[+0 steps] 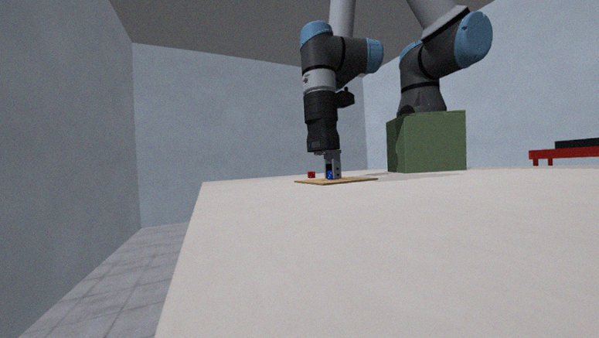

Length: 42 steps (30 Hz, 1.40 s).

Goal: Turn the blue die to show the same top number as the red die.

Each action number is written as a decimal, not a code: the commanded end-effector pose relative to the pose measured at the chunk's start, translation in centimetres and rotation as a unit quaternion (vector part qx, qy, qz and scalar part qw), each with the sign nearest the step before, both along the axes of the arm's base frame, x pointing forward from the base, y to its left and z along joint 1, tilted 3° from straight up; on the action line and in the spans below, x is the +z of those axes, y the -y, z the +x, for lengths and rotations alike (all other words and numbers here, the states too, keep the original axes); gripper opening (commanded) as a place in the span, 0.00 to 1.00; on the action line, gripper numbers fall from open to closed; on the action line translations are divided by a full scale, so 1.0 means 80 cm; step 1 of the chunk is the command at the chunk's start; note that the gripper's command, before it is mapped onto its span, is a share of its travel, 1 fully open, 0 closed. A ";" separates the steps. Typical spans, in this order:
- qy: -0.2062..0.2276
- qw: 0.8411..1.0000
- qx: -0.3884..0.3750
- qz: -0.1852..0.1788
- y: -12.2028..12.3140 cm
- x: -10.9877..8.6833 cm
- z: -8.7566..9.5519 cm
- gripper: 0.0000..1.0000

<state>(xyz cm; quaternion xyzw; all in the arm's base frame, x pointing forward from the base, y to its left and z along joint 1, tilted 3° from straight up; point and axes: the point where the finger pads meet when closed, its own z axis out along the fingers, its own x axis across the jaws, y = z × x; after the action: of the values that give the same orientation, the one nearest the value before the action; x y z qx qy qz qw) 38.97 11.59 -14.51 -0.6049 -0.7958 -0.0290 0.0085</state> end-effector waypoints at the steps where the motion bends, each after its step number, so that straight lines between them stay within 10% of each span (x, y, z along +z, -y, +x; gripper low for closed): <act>1: 0.001 1.000 0.000 0.000 0.000 0.000 0.001 0.40; 36: 0.001 1.000 0.000 0.000 0.000 0.000 0.001 0.40; 42: 0.001 1.000 0.000 0.000 0.000 0.000 0.001 0.52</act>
<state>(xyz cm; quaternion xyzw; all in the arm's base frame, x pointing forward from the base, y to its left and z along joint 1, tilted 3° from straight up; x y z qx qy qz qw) 38.97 11.59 -14.51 -0.6049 -0.7958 -0.0290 0.0085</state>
